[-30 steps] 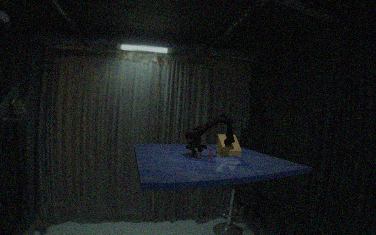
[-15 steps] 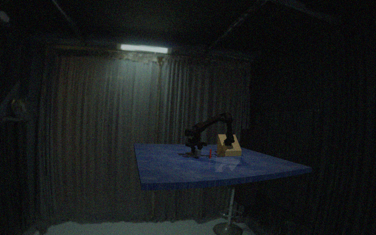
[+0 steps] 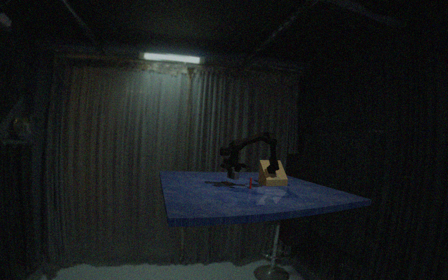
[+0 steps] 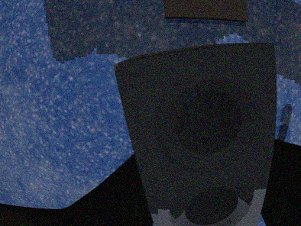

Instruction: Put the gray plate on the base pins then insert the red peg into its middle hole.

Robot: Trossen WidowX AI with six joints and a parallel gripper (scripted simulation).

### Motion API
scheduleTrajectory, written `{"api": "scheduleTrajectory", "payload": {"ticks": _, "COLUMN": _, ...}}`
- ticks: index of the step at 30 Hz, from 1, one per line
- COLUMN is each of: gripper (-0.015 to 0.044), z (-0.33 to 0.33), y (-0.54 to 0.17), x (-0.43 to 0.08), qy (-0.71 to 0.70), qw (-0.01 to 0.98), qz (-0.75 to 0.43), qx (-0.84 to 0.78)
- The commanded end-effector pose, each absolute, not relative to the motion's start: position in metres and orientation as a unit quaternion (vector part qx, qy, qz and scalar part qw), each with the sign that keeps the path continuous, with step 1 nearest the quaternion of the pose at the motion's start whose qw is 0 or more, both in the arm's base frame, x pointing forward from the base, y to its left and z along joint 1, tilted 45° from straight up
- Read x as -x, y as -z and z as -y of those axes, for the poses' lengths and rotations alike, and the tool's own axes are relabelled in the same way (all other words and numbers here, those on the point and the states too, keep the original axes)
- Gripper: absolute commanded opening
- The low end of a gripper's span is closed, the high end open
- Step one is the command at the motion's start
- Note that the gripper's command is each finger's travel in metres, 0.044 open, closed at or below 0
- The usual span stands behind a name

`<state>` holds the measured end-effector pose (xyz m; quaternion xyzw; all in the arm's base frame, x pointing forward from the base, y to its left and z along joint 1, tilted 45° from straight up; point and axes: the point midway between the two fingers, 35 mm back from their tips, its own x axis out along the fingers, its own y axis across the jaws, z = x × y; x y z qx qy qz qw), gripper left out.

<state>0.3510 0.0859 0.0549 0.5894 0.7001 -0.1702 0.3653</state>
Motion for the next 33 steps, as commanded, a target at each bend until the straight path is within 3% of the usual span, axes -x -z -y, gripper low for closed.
{"api": "scheduleTrajectory", "payload": {"ticks": 1, "gripper": 0.0000, "z": -0.077, "y": -0.064, "x": -0.353, "qy": 0.168, "qw": 0.369, "qz": -0.700, "qx": -0.587}}
{"api": "scheduleTrajectory", "payload": {"ticks": 19, "gripper": 0.0000, "z": -0.039, "y": -0.101, "x": -0.349, "qy": 0.166, "qw": 0.367, "qz": -0.701, "qx": -0.588}}
{"api": "scheduleTrajectory", "payload": {"ticks": 33, "gripper": 0.0000, "z": -0.027, "y": -0.063, "x": -0.355, "qy": 0.180, "qw": 0.357, "qz": -0.698, "qx": -0.595}}
